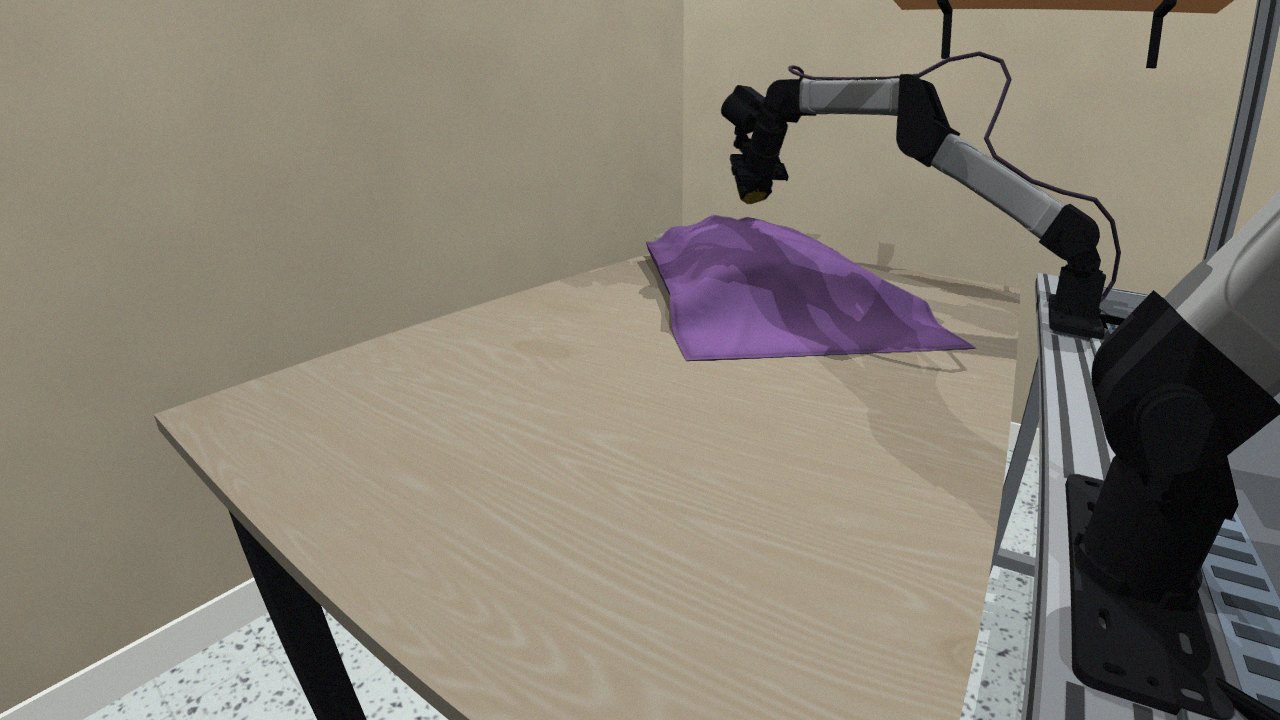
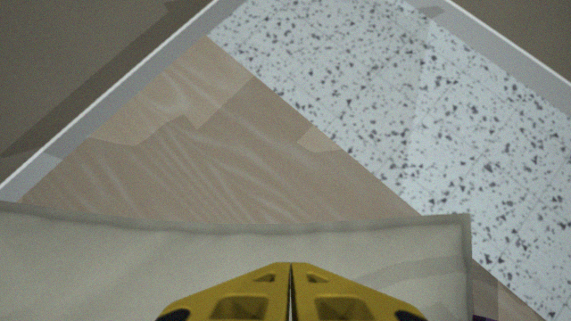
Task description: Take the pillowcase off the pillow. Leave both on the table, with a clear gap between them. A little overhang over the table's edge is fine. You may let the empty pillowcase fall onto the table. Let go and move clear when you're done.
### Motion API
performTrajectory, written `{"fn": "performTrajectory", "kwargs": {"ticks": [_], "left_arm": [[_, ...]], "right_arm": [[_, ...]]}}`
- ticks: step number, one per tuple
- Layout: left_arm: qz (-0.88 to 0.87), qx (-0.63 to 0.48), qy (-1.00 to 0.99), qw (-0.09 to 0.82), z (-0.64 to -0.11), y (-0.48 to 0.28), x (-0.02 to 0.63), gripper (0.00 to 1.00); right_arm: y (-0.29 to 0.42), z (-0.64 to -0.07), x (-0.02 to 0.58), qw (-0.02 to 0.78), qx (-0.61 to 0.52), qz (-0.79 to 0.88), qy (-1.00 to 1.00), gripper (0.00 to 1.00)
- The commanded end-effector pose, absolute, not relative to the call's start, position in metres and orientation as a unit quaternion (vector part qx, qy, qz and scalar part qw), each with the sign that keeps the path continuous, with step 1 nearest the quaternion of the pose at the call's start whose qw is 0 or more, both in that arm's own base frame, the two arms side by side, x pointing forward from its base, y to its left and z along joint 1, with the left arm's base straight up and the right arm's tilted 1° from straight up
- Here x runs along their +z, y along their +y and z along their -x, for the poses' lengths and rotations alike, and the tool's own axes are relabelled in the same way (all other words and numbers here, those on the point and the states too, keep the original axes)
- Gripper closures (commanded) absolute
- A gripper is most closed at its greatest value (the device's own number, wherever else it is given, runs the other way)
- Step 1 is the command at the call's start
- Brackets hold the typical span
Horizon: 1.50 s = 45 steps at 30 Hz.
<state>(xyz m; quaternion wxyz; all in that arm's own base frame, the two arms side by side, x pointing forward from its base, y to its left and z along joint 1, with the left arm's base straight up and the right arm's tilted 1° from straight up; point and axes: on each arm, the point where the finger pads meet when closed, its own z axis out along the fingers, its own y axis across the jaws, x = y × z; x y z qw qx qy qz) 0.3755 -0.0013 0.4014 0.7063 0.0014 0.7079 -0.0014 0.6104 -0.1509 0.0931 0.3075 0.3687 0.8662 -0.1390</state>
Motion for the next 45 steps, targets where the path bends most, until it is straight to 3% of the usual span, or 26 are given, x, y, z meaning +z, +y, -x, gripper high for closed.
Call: {"fn": "performTrajectory", "kwargs": {"ticks": [1, 45], "left_arm": [[-0.002, 0.001, 0.696, 0.718, -0.368, 0.001, 0.418, 0.00], [-0.002, 0.001, 0.696, 0.718, -0.368, 0.001, 0.418, 0.00]], "right_arm": [[-0.144, -0.611, 0.083, 0.297, -0.146, -0.371, 0.868, 0.97], [-0.155, -0.599, 0.044, 0.255, -0.166, -0.380, 0.874, 0.97]]}}
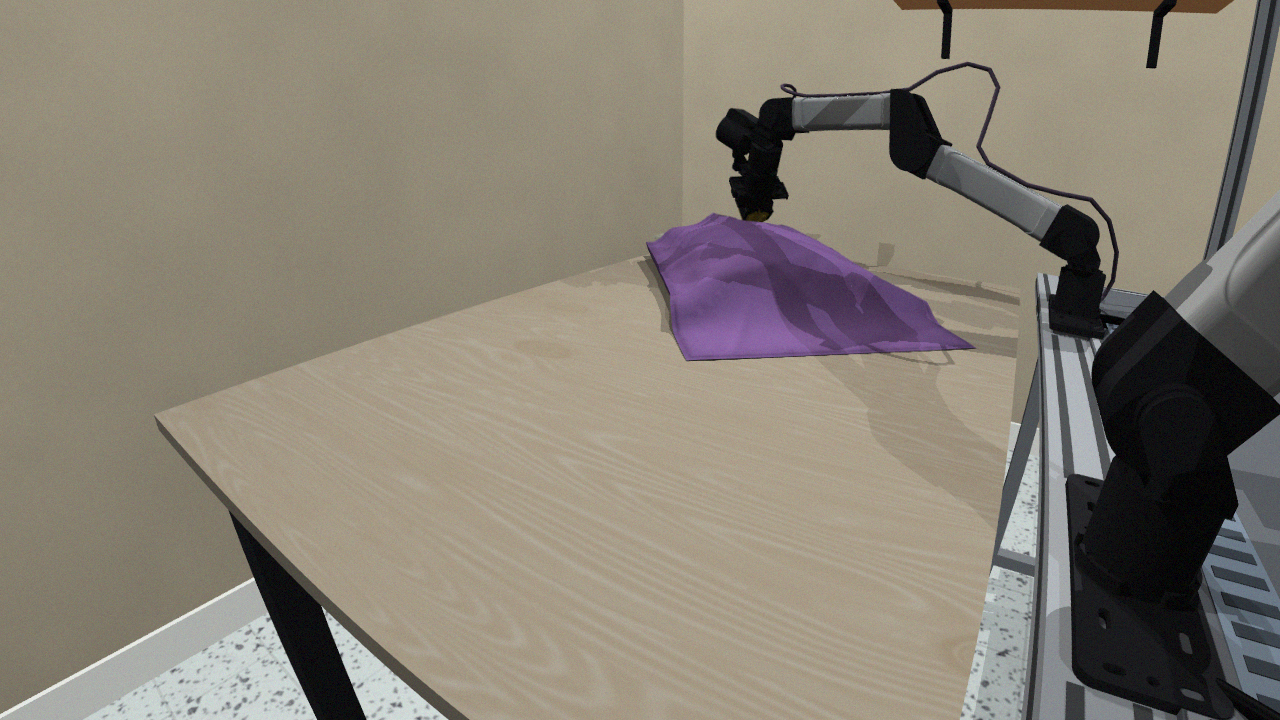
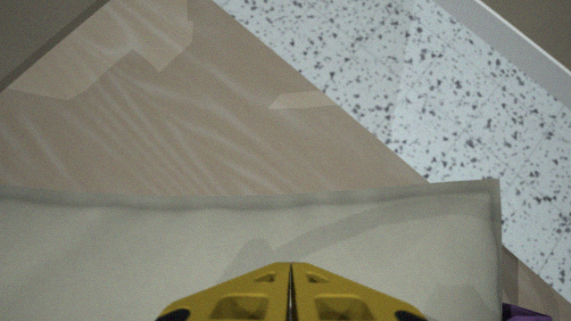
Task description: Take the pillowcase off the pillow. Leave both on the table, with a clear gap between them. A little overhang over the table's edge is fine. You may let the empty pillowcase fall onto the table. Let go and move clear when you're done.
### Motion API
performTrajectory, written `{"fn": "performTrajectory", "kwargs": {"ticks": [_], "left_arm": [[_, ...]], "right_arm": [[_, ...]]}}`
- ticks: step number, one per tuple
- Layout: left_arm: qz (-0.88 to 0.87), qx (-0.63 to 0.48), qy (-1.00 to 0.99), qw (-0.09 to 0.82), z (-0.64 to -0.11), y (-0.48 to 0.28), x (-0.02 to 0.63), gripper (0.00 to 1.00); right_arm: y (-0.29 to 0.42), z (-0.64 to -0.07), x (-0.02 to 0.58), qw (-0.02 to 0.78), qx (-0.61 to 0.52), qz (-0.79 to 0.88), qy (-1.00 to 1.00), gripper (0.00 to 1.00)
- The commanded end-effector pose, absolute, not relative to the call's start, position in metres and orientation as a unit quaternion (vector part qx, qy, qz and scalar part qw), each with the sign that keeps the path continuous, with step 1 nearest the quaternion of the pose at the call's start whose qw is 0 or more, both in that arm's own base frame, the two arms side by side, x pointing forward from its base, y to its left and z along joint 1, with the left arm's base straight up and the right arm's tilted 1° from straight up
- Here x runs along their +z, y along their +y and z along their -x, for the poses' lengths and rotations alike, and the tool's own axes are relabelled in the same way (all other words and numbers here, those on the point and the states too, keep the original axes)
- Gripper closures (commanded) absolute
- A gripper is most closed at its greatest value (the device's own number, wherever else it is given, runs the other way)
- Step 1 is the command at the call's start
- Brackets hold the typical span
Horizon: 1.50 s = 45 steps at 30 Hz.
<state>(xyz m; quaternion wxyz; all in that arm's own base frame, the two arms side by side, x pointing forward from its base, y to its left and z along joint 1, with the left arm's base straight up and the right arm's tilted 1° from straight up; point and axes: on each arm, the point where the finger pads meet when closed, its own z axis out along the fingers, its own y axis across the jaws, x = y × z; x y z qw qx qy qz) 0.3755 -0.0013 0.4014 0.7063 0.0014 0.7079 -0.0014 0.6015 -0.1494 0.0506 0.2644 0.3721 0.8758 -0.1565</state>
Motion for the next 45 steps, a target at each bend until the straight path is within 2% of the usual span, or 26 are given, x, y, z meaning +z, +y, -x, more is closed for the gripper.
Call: {"fn": "performTrajectory", "kwargs": {"ticks": [1, 45], "left_arm": [[-0.002, 0.001, 0.696, 0.718, -0.3683, 0.0005, 0.4177, 0.00], [-0.002, 0.001, 0.696, 0.718, -0.3683, 0.0005, 0.4177, 0.00]], "right_arm": [[-0.1510, -0.5997, 0.0435, 0.255, -0.164, -0.377, 0.875, 0.97], [-0.1430, -0.6041, 0.0468, 0.262, -0.161, -0.368, 0.877, 0.97]]}}
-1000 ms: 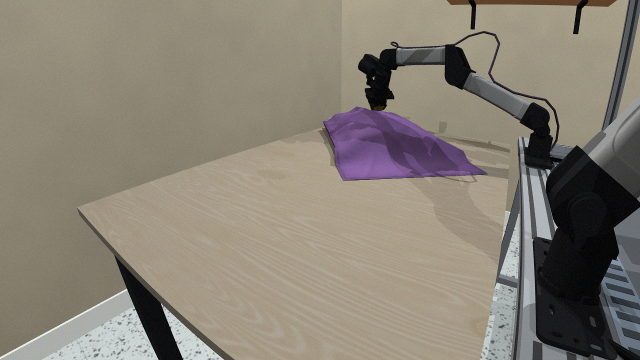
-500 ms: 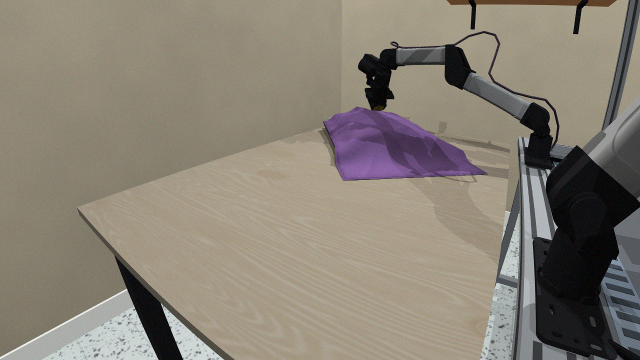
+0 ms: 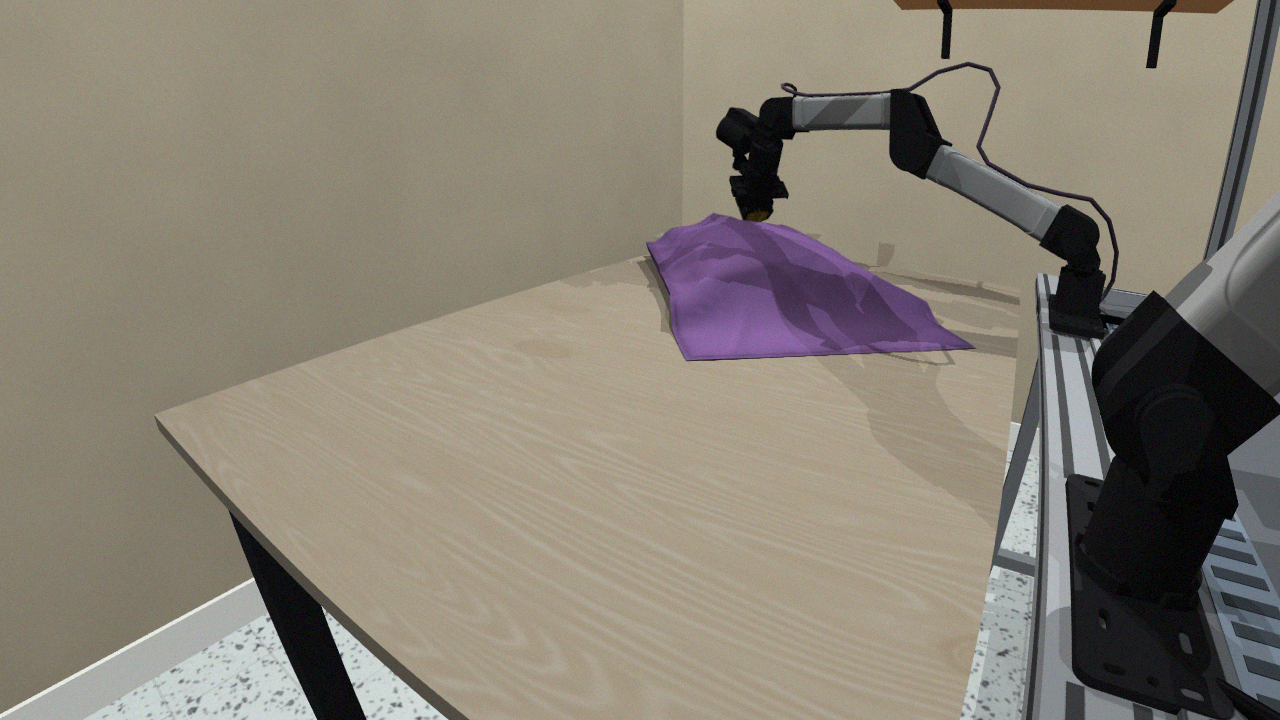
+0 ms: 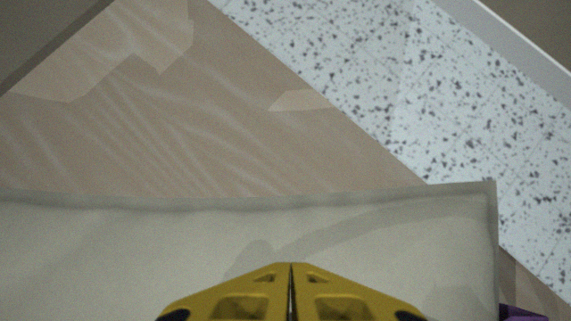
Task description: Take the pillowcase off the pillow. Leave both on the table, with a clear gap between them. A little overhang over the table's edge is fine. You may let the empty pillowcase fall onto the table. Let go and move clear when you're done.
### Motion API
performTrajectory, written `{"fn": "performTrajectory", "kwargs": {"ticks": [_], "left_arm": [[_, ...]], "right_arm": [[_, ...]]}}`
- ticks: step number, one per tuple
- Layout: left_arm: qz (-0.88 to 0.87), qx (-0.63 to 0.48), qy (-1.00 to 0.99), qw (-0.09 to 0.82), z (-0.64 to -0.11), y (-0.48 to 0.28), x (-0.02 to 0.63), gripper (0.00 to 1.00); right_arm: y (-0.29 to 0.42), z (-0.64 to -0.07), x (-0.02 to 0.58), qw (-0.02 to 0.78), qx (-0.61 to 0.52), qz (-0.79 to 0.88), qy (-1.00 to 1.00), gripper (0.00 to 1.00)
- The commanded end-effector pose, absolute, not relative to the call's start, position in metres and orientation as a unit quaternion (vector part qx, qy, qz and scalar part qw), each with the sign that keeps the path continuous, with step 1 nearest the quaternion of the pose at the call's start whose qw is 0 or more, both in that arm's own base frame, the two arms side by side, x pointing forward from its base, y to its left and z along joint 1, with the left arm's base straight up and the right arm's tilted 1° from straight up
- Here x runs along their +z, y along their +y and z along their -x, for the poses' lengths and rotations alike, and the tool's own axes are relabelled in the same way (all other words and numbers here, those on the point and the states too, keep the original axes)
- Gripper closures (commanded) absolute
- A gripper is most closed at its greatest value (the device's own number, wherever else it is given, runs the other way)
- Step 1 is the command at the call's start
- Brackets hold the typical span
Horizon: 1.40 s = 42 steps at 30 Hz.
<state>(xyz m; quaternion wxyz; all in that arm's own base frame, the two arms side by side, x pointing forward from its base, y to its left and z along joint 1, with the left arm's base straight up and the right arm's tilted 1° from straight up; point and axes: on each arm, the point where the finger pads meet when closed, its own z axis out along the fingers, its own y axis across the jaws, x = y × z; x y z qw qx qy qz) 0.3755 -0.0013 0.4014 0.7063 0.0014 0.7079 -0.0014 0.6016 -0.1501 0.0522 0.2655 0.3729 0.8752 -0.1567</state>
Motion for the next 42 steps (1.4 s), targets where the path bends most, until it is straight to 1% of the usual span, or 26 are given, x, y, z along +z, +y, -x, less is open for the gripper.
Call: {"fn": "performTrajectory", "kwargs": {"ticks": [1, 3, 8, 15, 17, 42], "left_arm": [[-0.002, 0.001, 0.696, 0.718, -0.368, 0.001, 0.418, 0.00], [-0.002, 0.001, 0.696, 0.718, -0.368, 0.001, 0.418, 0.00], [-0.002, 0.001, 0.696, 0.718, -0.368, 0.001, 0.418, 0.00], [-0.002, 0.001, 0.696, 0.718, -0.368, 0.001, 0.418, 0.00], [-0.002, 0.001, 0.696, 0.718, -0.368, 0.001, 0.418, 0.00], [-0.002, 0.001, 0.696, 0.718, -0.368, 0.001, 0.418, 0.00]], "right_arm": [[-0.143, -0.604, 0.047, 0.262, -0.161, -0.368, 0.877, 0.97], [-0.143, -0.602, 0.039, 0.256, -0.166, -0.367, 0.879, 0.97], [-0.140, -0.612, 0.057, 0.279, -0.147, -0.366, 0.875, 0.97], [-0.139, -0.607, 0.043, 0.261, -0.150, -0.363, 0.881, 0.97], [-0.140, -0.611, 0.055, 0.277, -0.147, -0.365, 0.876, 0.97], [-0.140, -0.612, 0.058, 0.281, -0.146, -0.364, 0.876, 0.97]]}}
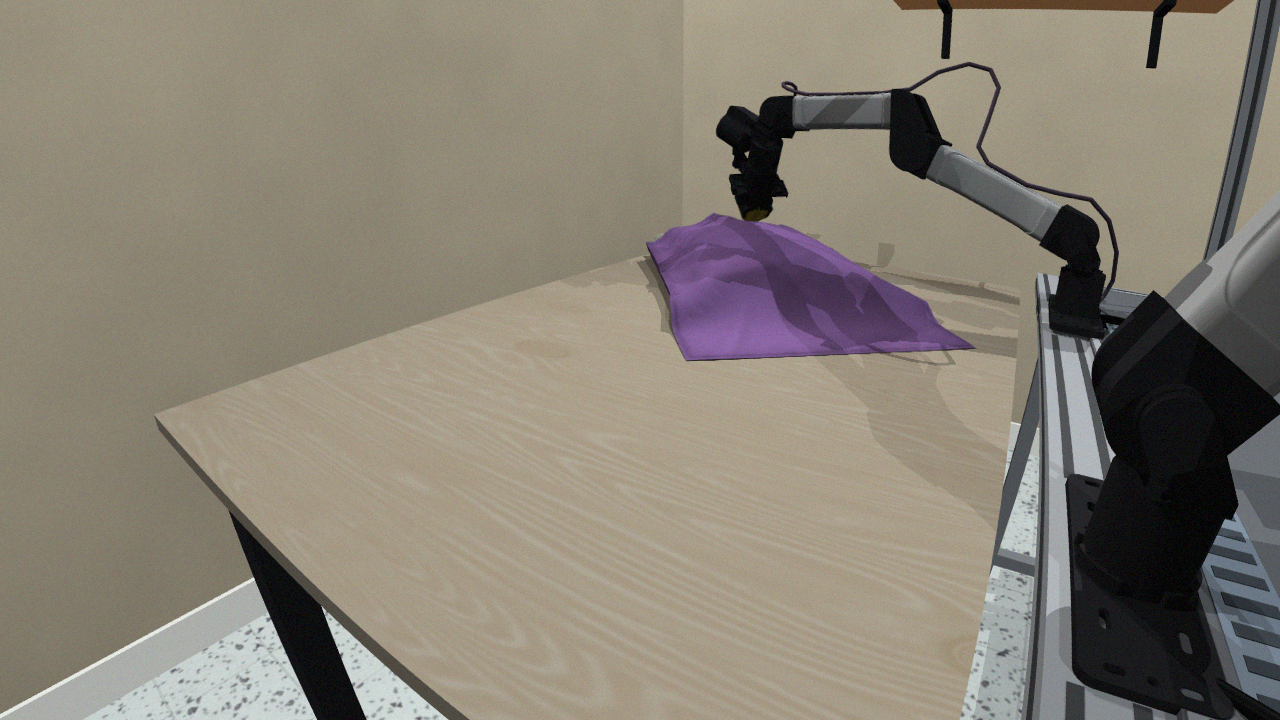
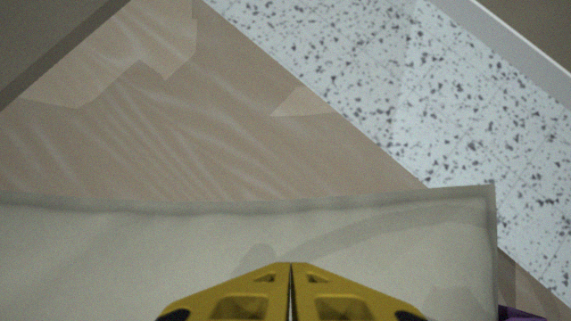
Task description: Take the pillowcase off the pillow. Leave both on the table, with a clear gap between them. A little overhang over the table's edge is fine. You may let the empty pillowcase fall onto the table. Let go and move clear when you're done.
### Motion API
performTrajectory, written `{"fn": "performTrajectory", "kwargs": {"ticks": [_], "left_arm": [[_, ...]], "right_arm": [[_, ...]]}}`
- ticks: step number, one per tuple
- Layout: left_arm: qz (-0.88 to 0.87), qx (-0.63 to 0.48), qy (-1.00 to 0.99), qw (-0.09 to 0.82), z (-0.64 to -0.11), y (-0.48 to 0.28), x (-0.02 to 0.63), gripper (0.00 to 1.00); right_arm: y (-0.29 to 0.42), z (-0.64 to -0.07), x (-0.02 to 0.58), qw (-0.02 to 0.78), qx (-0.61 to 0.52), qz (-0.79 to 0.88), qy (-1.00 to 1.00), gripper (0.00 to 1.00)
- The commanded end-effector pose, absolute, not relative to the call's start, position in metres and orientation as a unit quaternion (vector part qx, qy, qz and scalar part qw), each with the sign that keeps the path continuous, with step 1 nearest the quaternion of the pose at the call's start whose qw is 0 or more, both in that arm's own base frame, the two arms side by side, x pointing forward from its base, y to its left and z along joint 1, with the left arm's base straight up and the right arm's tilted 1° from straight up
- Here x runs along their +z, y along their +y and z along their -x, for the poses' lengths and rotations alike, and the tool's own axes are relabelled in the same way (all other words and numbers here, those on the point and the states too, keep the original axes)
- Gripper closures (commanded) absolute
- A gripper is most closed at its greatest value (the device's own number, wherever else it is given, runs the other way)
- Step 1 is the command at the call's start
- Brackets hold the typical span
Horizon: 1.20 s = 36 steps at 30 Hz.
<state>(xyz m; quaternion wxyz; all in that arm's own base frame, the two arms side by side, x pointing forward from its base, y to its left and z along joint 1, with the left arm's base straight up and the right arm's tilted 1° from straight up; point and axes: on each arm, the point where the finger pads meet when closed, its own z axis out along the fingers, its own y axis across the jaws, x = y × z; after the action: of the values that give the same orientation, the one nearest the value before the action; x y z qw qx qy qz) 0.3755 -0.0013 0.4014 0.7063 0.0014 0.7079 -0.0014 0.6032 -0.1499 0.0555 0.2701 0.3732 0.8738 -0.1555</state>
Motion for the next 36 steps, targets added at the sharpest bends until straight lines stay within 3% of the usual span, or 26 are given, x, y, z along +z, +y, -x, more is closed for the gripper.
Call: {"fn": "performTrajectory", "kwargs": {"ticks": [1, 36], "left_arm": [[-0.002, 0.001, 0.696, 0.718, -0.368, 0.001, 0.418, 0.00], [-0.002, 0.001, 0.696, 0.718, -0.368, 0.001, 0.418, 0.00]], "right_arm": [[-0.140, -0.612, 0.058, 0.281, -0.146, -0.364, 0.876, 0.97], [-0.149, -0.612, 0.062, 0.285, -0.147, -0.371, 0.871, 0.97]]}}
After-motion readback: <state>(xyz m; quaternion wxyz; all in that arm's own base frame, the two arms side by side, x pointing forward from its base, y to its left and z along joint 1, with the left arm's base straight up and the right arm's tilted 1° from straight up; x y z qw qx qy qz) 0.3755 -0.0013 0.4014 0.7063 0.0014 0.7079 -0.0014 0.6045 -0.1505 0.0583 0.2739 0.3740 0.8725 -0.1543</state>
